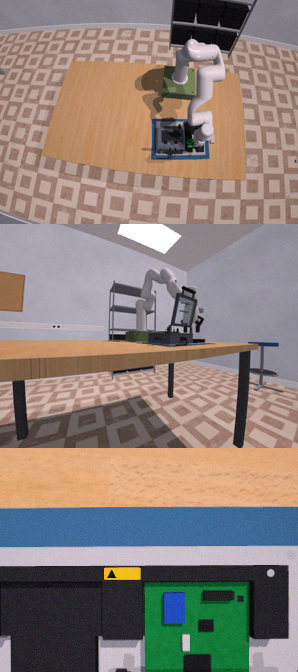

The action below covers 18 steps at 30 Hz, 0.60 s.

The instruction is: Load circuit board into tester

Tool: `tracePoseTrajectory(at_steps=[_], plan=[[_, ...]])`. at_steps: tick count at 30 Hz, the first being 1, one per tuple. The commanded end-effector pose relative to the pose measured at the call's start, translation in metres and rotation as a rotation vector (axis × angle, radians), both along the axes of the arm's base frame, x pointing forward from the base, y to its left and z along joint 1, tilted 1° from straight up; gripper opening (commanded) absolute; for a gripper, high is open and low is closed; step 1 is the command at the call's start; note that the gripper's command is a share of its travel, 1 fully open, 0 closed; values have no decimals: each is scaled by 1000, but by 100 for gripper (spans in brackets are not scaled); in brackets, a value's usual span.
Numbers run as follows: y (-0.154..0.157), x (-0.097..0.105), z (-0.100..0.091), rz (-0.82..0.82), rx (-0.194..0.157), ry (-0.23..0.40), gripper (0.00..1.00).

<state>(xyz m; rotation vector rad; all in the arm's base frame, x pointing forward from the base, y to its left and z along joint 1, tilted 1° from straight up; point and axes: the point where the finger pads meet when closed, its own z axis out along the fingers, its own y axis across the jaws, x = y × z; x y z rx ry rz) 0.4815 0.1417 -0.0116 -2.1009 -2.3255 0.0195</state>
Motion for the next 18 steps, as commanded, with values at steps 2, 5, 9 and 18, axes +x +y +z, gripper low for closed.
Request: tracePoseTrajectory(at_steps=[2, 5, 9, 18], plan=[[0, 1, 1, 0, 1, -4, 100], [0, 1, 1, 0, 1, -4, 100], [0, 1, -2, 0, 1, -4, 100], [0, 1, -10, 0, 1, -4, 100]])
